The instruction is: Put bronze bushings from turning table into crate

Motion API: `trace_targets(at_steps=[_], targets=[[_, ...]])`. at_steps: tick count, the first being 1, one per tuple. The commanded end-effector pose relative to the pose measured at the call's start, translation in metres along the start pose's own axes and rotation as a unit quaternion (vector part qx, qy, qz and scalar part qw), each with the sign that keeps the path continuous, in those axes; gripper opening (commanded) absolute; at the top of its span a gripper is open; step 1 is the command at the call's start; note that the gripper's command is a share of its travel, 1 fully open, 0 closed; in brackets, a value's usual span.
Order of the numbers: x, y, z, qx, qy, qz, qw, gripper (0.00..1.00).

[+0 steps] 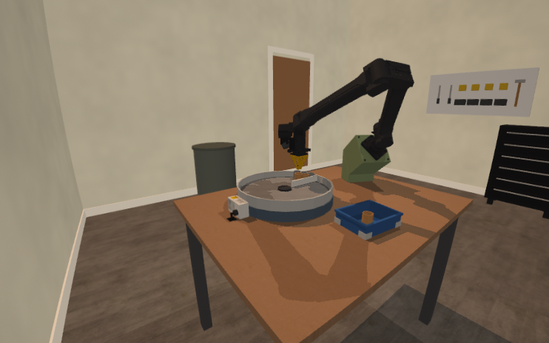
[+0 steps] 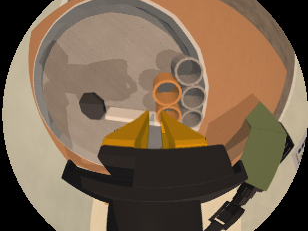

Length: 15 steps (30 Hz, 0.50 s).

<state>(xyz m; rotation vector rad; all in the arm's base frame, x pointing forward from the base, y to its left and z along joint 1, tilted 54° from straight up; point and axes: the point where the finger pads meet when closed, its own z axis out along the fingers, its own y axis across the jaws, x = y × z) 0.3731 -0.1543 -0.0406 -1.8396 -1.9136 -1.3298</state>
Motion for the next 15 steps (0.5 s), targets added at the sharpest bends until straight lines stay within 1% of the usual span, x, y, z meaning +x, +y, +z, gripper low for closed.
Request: trace_targets(at_steps=[1,3,4,5,7,9,11,12,15], targets=[[-0.026,0.007,-0.016,-0.013,-0.013,-0.030,0.999,0.14],[-0.029,0.007,-0.017,-0.014,-0.013,-0.031,0.999,0.14],[-0.013,0.006,-0.010,-0.006,-0.007,-0.039,0.999,0.14],[-0.009,0.004,-0.004,0.000,-0.002,-0.040,0.999,0.14],[-0.016,0.017,-0.010,-0.007,-0.010,-0.051,0.999,0.14],[-0.022,0.015,-0.019,-0.016,-0.017,-0.046,0.999,0.14],[-0.022,0.015,-0.019,-0.016,-0.017,-0.046,0.999,0.14],[-0.025,0.004,-0.011,-0.010,-0.009,-0.031,0.999,0.14],[-0.025,0.002,-0.010,-0.009,-0.008,-0.027,1.000,0.14]])
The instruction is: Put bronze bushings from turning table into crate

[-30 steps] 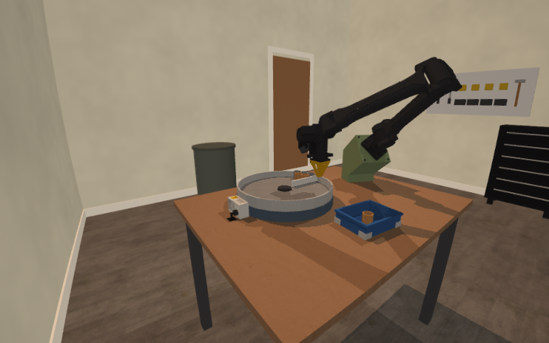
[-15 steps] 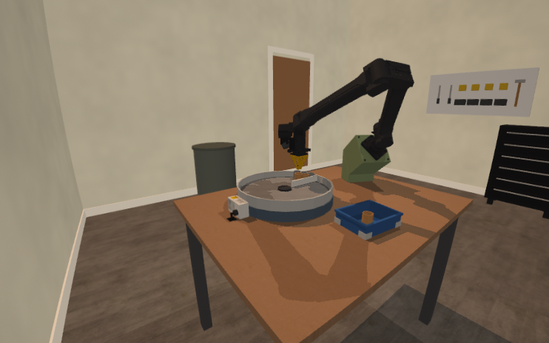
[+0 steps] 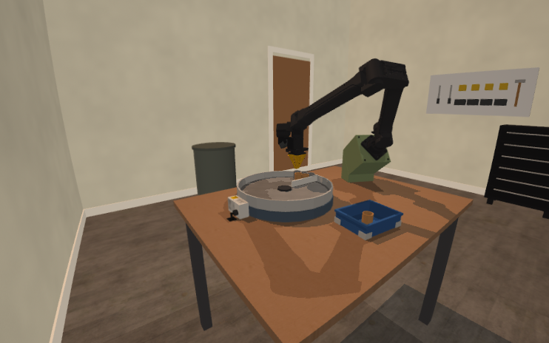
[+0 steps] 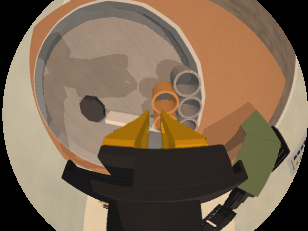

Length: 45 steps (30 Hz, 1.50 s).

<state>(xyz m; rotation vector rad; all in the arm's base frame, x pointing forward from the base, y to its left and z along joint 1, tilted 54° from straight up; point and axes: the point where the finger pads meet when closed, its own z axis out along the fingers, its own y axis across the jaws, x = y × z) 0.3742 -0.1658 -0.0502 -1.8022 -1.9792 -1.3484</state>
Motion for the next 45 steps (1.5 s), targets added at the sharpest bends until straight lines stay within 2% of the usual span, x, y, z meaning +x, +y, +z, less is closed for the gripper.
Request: trace_targets(at_steps=[1,3,24,25,28,30,33,34,35,37,42,45], targets=[[-0.009,0.006,-0.011,-0.009,-0.010,-0.003,1.000,0.14],[-0.007,0.012,-0.016,-0.012,-0.014,-0.010,1.000,0.14],[-0.009,0.007,-0.011,-0.010,-0.010,-0.003,1.000,0.14],[-0.008,0.007,-0.009,-0.009,-0.009,-0.004,1.000,0.14],[0.000,-0.001,0.014,0.001,0.002,0.001,1.000,0.14],[0.000,-0.001,0.014,0.001,0.002,0.001,1.000,0.14],[0.000,-0.001,0.026,0.001,0.002,0.002,1.000,0.14],[0.000,0.001,0.026,0.001,0.000,-0.001,1.000,0.14],[-0.002,0.014,0.020,-0.006,-0.007,-0.014,1.000,0.14],[-0.012,0.016,0.003,-0.021,-0.022,-0.009,1.000,0.14],[-0.010,0.009,0.015,-0.010,-0.011,-0.003,1.000,0.14],[-0.009,0.010,0.015,-0.010,-0.011,-0.007,1.000,0.14]])
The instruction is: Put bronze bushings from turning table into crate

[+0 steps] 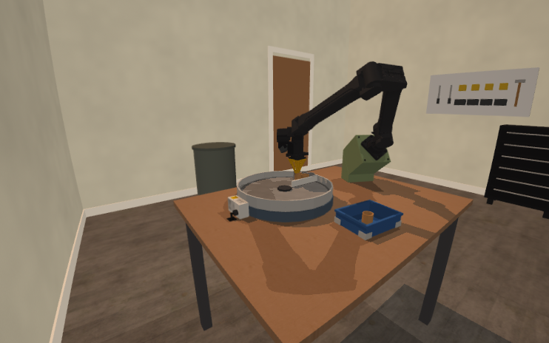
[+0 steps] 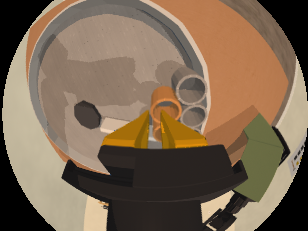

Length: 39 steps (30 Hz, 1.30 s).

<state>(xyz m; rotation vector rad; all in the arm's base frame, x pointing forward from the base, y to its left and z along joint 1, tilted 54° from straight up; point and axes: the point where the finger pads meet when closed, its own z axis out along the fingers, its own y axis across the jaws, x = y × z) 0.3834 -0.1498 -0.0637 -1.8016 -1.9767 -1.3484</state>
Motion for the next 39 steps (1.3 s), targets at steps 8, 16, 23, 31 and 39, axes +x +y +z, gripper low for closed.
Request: trace_targets(at_steps=[8,16,23,31,39], targets=[[-0.0097,0.0105,-0.0078,-0.010,-0.012,-0.008,1.000,0.14],[-0.0097,0.0105,-0.0078,-0.010,-0.012,-0.008,1.000,0.14],[-0.0097,0.0105,-0.0078,-0.010,-0.012,-0.008,1.000,0.14],[-0.0115,0.0145,-0.0053,-0.009,-0.012,-0.012,1.000,0.14],[-0.0099,0.0141,-0.0054,-0.009,-0.011,-0.012,1.000,0.14]])
